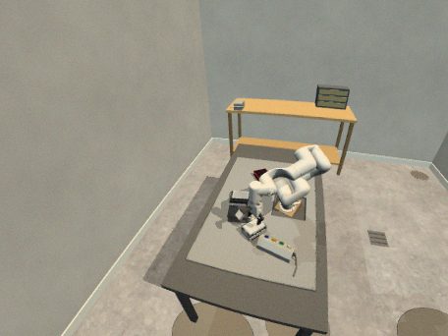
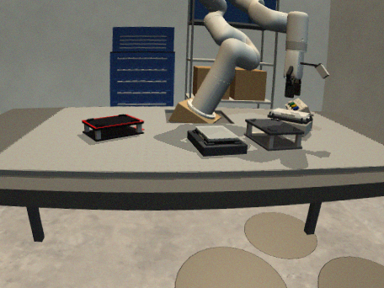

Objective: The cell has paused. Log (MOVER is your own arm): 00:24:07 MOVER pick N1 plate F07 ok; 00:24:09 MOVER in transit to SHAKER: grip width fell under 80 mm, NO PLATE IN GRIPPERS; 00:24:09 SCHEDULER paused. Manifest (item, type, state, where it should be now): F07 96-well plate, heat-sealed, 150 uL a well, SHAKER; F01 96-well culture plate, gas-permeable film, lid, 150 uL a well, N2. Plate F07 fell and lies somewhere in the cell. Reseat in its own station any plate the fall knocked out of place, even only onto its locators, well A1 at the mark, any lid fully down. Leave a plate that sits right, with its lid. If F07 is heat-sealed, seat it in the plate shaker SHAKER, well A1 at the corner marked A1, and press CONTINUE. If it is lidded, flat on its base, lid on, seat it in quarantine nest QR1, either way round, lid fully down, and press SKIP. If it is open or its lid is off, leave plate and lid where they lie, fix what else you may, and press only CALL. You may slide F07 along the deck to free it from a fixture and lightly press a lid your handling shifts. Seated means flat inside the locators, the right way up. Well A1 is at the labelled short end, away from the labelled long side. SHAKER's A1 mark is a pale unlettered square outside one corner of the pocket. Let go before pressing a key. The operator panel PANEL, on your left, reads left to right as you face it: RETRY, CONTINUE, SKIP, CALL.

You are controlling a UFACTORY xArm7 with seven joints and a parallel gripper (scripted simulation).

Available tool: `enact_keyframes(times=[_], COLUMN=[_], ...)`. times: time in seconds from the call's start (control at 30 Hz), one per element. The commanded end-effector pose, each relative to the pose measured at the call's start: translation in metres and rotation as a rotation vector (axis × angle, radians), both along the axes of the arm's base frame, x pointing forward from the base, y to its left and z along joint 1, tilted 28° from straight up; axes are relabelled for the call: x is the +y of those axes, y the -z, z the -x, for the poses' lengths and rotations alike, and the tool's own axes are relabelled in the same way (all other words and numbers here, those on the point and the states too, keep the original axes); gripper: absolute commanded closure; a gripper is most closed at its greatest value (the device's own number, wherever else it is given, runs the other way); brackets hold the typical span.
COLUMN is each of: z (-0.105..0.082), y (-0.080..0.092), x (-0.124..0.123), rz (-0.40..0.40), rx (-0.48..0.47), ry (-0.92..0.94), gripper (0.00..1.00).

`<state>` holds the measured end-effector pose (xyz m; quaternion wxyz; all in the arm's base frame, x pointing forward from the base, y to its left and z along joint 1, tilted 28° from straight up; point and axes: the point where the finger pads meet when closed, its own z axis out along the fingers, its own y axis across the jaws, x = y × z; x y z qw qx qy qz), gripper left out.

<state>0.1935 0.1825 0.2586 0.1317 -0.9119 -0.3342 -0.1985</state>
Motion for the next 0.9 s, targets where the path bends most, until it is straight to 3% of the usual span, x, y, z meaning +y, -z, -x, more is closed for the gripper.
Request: enact_keyframes(times=[0.0, 0.37, 0.4, 0.87], z=[0.002, 0.002, 0.004, 0.034], y=[-0.008, -0.008, -0.008, -0.014], x=[-0.002, -0.002, 0.000, 0.026], rz=[-0.002, -0.002, -0.013, -0.145], rx=[-0.002, -0.002, 0.013, 0.192], ry=[0.000, 0.000, 0.035, 0.460], gripper=[0.00, 0.00, 1.00, 1.00])
